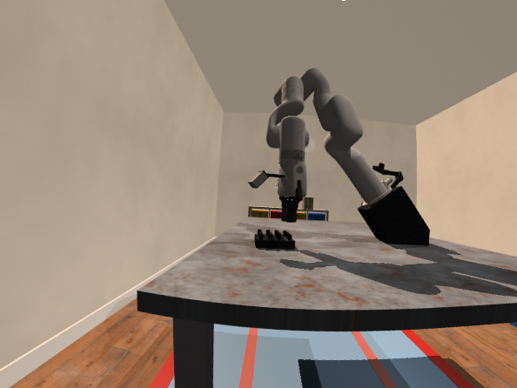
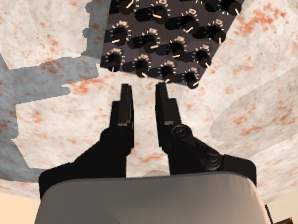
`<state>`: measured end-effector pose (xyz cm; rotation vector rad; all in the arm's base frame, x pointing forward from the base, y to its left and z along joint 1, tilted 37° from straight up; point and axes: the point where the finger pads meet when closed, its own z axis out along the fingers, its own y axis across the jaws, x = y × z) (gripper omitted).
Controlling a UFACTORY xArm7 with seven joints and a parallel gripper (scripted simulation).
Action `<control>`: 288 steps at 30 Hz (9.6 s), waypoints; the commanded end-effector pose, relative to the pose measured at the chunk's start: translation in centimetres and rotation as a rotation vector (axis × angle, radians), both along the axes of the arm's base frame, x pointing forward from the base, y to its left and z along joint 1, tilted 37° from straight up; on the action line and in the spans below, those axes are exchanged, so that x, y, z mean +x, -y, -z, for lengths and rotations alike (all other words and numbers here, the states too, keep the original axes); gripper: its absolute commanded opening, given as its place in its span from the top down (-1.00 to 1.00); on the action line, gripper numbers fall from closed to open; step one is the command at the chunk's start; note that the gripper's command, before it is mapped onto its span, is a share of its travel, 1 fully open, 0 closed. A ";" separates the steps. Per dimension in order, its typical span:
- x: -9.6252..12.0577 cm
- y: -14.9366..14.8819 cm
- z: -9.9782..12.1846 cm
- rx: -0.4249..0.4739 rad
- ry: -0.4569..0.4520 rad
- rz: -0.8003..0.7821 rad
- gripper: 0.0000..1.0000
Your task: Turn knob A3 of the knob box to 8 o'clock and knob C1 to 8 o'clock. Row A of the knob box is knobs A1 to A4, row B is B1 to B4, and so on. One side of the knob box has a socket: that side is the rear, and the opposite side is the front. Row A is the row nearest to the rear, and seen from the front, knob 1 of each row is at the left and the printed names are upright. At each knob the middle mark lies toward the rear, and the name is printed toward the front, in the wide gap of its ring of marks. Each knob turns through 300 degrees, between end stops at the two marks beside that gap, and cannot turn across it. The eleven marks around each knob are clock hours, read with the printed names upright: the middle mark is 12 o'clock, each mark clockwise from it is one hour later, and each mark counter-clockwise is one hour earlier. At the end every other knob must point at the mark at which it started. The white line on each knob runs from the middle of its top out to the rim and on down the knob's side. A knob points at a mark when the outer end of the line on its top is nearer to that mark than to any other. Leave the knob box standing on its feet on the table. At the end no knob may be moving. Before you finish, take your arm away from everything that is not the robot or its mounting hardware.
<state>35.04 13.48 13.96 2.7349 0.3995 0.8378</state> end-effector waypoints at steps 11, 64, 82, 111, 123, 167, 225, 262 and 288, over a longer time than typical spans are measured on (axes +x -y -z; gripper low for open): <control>1.0 0.2 1.3 0.001 0.004 -0.001 0.61; 1.7 0.3 2.3 0.001 0.004 -0.001 0.61; 1.9 0.4 2.5 0.001 0.004 -0.001 0.61; 2.4 0.5 3.3 0.001 0.004 -0.001 0.61; 2.4 0.5 3.3 0.001 0.004 -0.001 0.61; 2.4 0.5 3.3 0.001 0.004 -0.001 0.84; 2.4 0.5 3.3 -0.490 -0.131 -0.683 0.84; 2.4 0.5 3.3 -0.560 -0.150 -0.780 0.61; 1.7 0.3 2.3 -0.560 -0.150 -0.780 0.61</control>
